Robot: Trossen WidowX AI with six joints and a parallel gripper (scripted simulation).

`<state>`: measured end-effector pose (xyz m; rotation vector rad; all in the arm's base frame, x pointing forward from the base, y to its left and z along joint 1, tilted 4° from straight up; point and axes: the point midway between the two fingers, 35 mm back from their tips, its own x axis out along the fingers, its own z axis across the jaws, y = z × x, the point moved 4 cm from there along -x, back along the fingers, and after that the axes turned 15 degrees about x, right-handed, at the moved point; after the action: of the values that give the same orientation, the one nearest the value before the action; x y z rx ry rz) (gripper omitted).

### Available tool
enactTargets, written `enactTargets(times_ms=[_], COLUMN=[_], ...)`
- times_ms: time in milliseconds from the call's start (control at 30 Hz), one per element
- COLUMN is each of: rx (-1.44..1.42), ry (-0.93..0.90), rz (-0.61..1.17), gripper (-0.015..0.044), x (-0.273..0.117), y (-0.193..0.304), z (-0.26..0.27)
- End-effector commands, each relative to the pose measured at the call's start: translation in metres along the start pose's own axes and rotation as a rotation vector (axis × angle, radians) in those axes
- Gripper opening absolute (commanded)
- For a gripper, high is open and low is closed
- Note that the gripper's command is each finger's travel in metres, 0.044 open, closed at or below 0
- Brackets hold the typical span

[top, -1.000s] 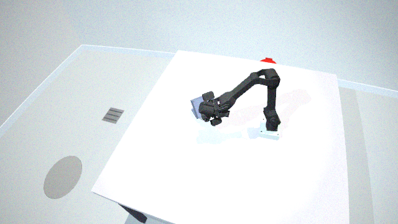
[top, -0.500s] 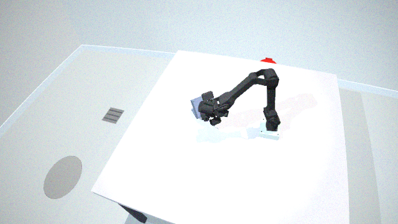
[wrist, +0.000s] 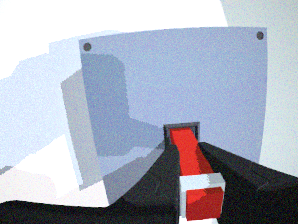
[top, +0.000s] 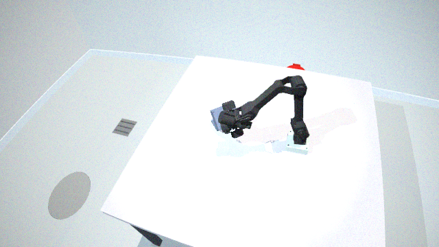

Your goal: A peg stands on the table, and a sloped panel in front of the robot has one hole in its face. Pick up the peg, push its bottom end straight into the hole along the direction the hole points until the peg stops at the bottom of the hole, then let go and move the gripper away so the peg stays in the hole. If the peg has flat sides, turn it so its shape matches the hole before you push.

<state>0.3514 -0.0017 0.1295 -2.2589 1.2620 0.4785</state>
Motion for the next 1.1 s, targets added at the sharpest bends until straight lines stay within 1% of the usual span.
enactTargets(times_ms=[0,67,633,1067], rx=[0.000,0.000,0.000,-0.001], ry=[0.000,0.000,-0.002,-0.012], rz=[0.000,0.000,0.001,0.004], gripper=[0.0000,0.0000,0.0440,0.0440], x=[0.000,0.000,-0.004,-0.024], y=[0.000,0.000,-0.001,-0.003], z=[0.000,0.000,0.001,0.003])
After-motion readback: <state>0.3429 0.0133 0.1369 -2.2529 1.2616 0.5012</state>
